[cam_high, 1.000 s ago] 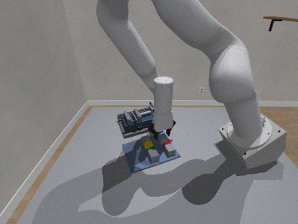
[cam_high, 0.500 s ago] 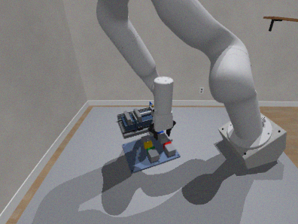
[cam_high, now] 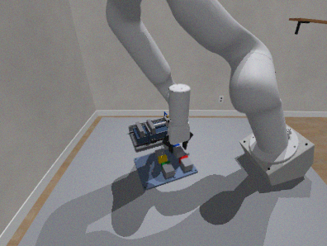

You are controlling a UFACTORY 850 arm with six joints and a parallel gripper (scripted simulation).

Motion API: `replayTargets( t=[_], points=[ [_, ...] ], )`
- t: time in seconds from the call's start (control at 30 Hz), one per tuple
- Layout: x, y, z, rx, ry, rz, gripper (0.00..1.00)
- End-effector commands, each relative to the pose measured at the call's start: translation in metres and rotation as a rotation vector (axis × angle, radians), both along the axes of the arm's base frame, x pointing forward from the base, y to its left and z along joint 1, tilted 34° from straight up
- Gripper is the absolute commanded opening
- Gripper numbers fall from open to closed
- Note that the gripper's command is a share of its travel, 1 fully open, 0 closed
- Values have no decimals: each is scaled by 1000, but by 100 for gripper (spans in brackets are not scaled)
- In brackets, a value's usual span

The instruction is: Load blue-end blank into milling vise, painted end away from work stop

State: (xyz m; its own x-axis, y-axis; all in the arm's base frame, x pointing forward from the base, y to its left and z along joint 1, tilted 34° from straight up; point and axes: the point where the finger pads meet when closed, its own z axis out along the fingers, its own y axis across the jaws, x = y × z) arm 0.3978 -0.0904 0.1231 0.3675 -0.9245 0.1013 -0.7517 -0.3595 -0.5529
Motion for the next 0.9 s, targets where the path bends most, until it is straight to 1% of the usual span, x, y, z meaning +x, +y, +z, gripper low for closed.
replayTargets(
  t=[0.0,0.33,0.37,0.87],
  points=[
    [0,0,1,0,-1,0,75],
    [0,0,1,0,-1,0,75],
    [0,0,1,0,-1,0,0],
    [0,0,1,0,-1,0,0]
  ],
)
